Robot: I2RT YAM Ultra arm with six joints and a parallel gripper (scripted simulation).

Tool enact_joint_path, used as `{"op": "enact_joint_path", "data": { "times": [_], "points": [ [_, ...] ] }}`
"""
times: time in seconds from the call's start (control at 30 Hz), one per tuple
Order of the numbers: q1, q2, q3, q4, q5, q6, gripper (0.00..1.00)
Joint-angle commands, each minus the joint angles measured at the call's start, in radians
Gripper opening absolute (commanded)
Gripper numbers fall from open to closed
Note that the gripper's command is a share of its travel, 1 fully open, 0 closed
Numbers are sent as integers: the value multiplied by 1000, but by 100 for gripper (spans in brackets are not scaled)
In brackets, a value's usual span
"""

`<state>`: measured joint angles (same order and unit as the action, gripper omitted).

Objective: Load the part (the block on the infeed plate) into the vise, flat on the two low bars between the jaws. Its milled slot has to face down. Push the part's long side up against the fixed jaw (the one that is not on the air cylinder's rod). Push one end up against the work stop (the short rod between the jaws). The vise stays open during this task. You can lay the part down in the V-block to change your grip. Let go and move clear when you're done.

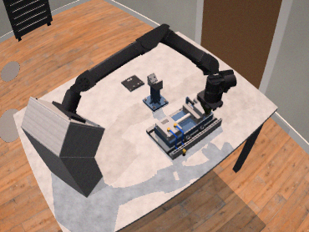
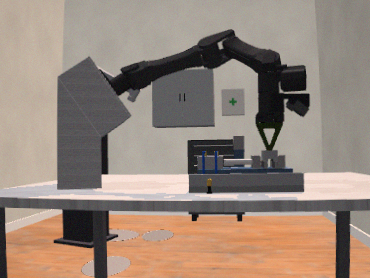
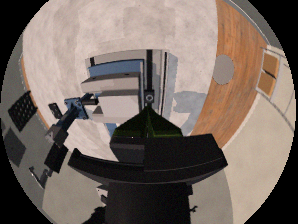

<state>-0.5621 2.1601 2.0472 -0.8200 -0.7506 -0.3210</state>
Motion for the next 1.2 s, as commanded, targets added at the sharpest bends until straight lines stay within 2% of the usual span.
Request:
{"op": "enact_joint_path", "data": {
  "times": [0.0,0.93,1.17],
  "points": [
    [-21,-19,33,0,0,-3,0],
    [-21,-19,33,0,0,-3,0],
    [-19,6,51,-19,3,3,0]
  ]
}}
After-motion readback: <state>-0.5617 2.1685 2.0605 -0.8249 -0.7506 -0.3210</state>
